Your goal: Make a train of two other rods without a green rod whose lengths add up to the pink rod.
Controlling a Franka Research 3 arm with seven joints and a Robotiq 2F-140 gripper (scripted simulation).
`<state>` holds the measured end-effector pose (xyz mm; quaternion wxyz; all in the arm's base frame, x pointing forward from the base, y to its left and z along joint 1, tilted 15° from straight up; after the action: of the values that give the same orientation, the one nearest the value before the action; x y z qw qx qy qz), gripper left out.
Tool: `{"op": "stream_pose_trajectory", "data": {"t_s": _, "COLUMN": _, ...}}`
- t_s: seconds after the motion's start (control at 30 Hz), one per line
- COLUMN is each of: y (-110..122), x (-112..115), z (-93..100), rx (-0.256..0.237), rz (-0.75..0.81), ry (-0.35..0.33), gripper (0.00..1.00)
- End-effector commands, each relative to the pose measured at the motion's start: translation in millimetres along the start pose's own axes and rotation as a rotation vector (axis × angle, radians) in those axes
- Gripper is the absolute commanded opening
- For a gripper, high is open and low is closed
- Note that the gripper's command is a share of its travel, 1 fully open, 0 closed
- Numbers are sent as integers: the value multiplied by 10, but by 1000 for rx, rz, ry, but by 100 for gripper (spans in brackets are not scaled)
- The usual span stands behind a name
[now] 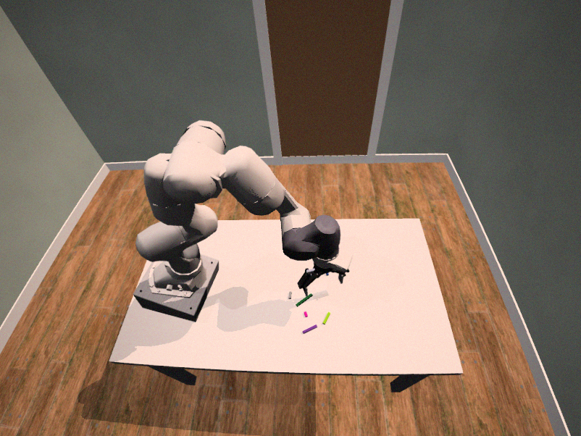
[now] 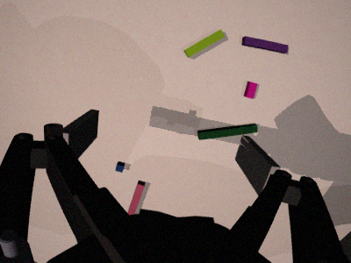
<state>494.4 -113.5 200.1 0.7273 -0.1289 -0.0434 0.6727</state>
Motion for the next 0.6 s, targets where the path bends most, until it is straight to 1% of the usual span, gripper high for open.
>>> {"op": "stream_pose_trajectory", "data": {"t_s": 0.0, "y": 11, "x": -19, "z": -6, "rx": -8, "rz": 135, "ry": -26, "gripper": 100}}
{"op": "stream_pose_trajectory", "data": {"t_s": 0.03, "y": 11, "x": -15, "z": -6, "rx": -8, "rz": 178, "ry": -26, "gripper": 100}}
{"op": "stream_pose_trajectory", "data": {"t_s": 0.5, "y": 8, "x": 4, "z": -6, "rx": -11, "rz": 398, "ry": -25, "gripper": 100}}
{"op": "stream_pose_trajectory", "data": {"t_s": 0.57, "y": 8, "x": 4, "z": -6, "rx": -11, "rz": 398, "ry": -25, "gripper": 100}}
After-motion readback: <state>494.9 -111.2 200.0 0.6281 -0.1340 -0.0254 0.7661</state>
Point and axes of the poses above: the point where the finger pads meet when closed, its own z axis back along the fingers, its own y axis across the jaws, x = y × z, the point moved 9 cm from there along z, back along the fingers, and after that the axes turned 14 degrees about -z, right-handed, at the moved point
